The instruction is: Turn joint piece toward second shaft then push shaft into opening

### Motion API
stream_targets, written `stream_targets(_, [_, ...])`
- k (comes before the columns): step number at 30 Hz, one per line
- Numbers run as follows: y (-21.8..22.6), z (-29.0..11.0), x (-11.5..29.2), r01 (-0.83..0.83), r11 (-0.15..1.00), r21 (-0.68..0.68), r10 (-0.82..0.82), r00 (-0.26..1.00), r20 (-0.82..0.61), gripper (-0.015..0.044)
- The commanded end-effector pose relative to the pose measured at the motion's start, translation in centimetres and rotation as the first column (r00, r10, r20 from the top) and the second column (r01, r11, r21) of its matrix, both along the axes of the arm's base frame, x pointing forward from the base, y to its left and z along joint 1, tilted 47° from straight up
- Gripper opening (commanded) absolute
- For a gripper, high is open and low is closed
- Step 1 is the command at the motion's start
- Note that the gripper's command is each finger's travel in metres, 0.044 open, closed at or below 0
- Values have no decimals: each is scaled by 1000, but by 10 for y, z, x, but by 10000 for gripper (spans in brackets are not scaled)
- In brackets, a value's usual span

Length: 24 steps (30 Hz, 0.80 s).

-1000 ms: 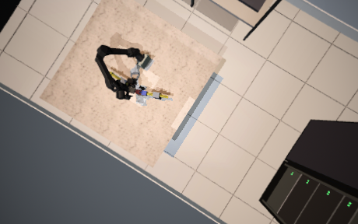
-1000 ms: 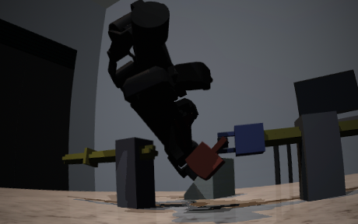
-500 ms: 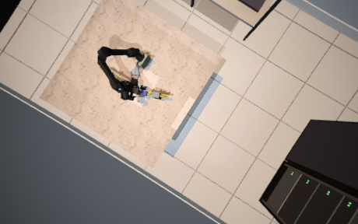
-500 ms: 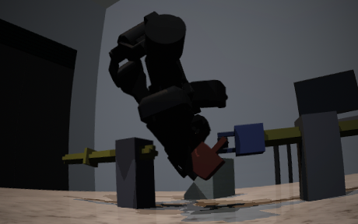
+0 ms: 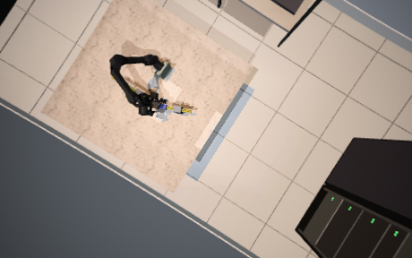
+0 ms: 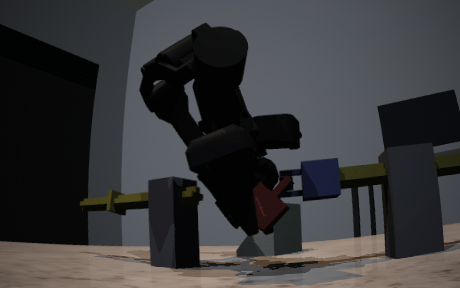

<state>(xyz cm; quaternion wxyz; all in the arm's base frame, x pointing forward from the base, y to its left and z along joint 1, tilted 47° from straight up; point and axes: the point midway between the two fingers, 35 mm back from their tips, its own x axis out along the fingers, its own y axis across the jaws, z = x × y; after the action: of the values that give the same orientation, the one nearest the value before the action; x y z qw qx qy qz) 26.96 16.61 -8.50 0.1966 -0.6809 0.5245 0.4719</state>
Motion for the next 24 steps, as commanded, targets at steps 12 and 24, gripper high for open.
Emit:
stream_targets(12, [-8, -13, -2, -4, 1000, -5, 4, 1000, -8, 282])
stream_targets(24, [-8, -13, -2, -4, 1000, -5, 4, 1000, -8, 182])
